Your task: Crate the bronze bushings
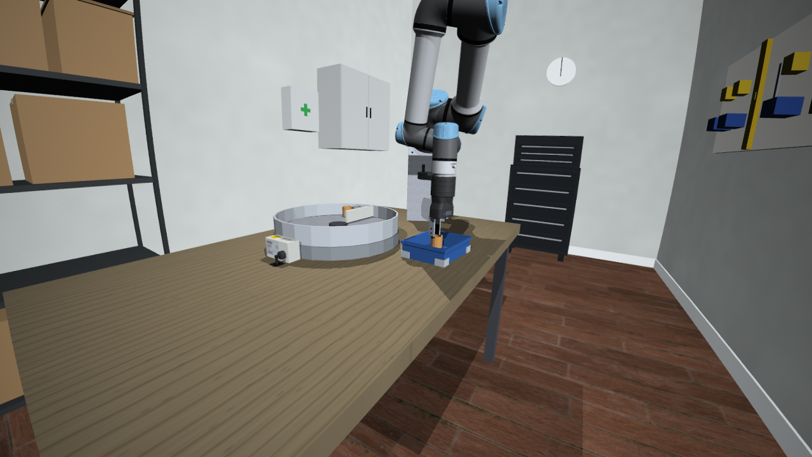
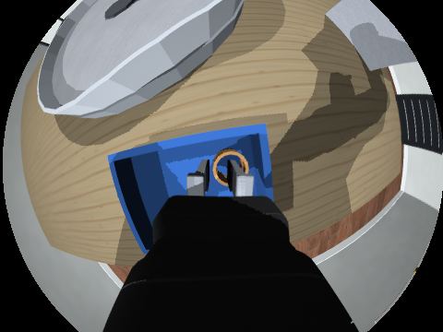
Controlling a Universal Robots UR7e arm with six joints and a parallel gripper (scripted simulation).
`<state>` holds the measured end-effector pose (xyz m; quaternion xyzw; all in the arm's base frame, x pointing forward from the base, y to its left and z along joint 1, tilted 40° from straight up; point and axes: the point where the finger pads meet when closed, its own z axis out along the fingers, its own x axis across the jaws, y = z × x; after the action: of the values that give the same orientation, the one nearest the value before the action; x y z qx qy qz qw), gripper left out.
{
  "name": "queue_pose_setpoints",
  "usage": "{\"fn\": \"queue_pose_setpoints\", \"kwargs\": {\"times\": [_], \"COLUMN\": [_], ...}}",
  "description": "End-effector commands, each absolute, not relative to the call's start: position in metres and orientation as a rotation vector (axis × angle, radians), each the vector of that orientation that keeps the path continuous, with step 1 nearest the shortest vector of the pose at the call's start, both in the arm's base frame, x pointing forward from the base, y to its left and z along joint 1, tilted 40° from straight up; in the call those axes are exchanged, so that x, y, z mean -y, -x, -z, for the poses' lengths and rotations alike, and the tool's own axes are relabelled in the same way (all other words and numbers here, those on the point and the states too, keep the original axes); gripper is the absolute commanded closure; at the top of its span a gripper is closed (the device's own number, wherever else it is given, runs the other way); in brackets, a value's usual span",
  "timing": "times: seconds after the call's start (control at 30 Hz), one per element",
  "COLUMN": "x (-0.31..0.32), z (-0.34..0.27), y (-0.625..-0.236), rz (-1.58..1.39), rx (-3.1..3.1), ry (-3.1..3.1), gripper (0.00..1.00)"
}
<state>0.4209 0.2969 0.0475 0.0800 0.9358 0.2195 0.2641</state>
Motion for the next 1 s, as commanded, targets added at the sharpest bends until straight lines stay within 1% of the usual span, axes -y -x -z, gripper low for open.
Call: {"fn": "queue_pose_setpoints", "kwargs": {"times": [0.0, 0.4, 0.57, 0.97], "x": [-0.296, -0.296, -0.274, -0.274], "z": [-0.051, -0.051, -0.096, -0.096], "y": [-0.418, -0.418, -0.388, -0.388], "rz": [-0.594, -0.594, -0.594, -0.594], "rx": [-2.528, -2.528, -2.528, -2.528], "ry": [-0.216, -0.216, -0.216, -0.216], "gripper": [0.53, 0.53, 0.53, 0.53]}}
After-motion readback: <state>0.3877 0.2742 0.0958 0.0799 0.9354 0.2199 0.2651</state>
